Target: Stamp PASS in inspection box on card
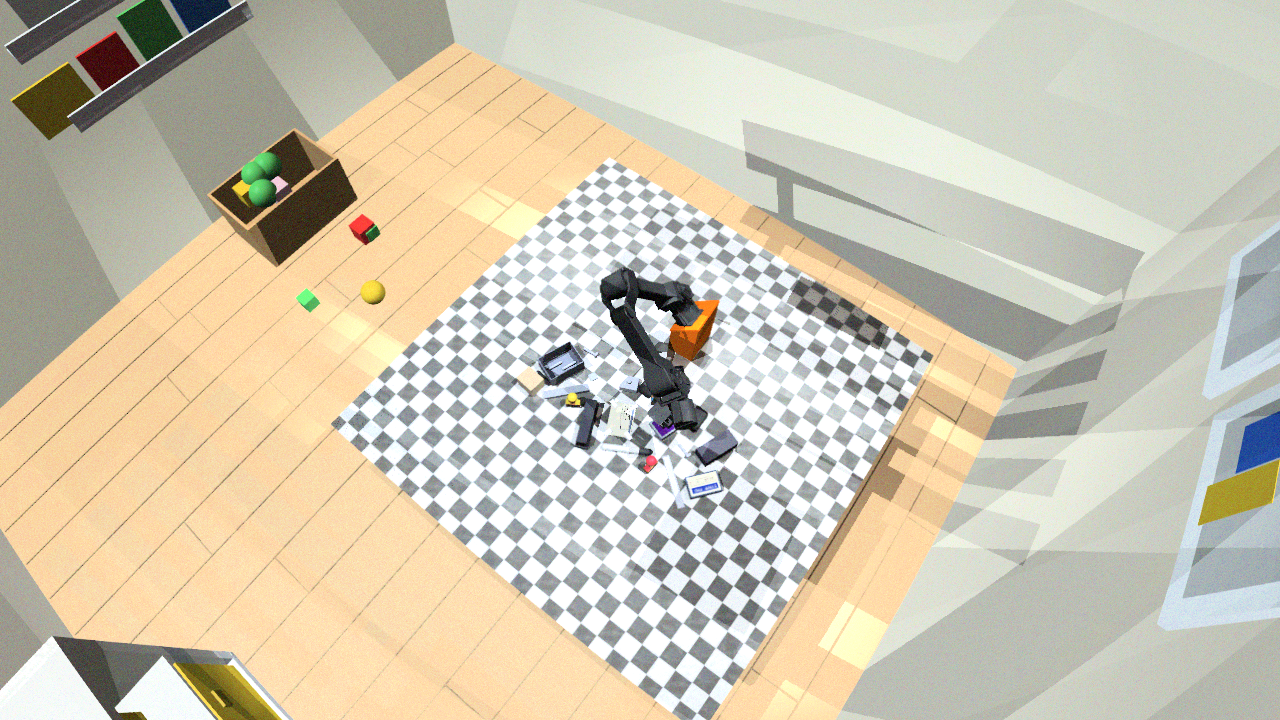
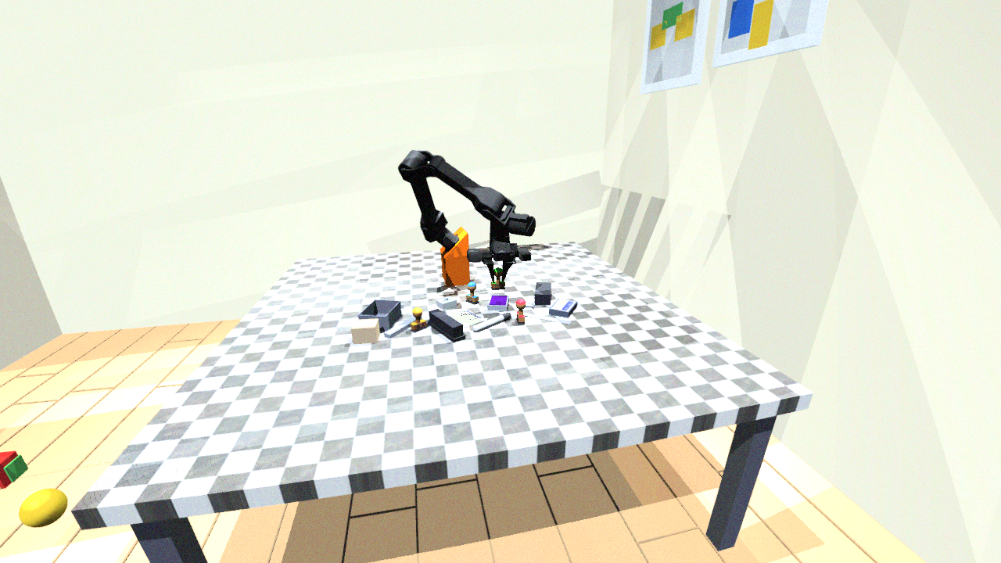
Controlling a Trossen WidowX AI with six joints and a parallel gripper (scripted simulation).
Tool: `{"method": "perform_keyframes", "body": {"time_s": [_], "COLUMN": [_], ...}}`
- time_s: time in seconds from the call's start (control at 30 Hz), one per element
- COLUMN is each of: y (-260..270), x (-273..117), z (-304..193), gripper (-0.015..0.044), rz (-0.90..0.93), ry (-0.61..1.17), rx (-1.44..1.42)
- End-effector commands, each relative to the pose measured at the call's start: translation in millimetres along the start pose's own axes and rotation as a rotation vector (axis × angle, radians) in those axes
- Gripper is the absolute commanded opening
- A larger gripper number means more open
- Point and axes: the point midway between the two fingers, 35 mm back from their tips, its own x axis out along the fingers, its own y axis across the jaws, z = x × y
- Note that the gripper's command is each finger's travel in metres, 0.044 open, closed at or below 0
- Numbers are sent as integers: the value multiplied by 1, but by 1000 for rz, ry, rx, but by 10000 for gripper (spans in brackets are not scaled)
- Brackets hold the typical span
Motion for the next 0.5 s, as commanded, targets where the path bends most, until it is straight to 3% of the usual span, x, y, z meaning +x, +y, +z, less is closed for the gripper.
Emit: {"method": "perform_keyframes", "body": {"time_s": [0.0,0.3,0.47], "y": [0,-1,-13], "x": [-11,-18,-19], "z": [2,2,14], "gripper": [0,0,0], "rz": [10,10,15], "ry": [-6,-5,0], "rx": [10,16,164]}}
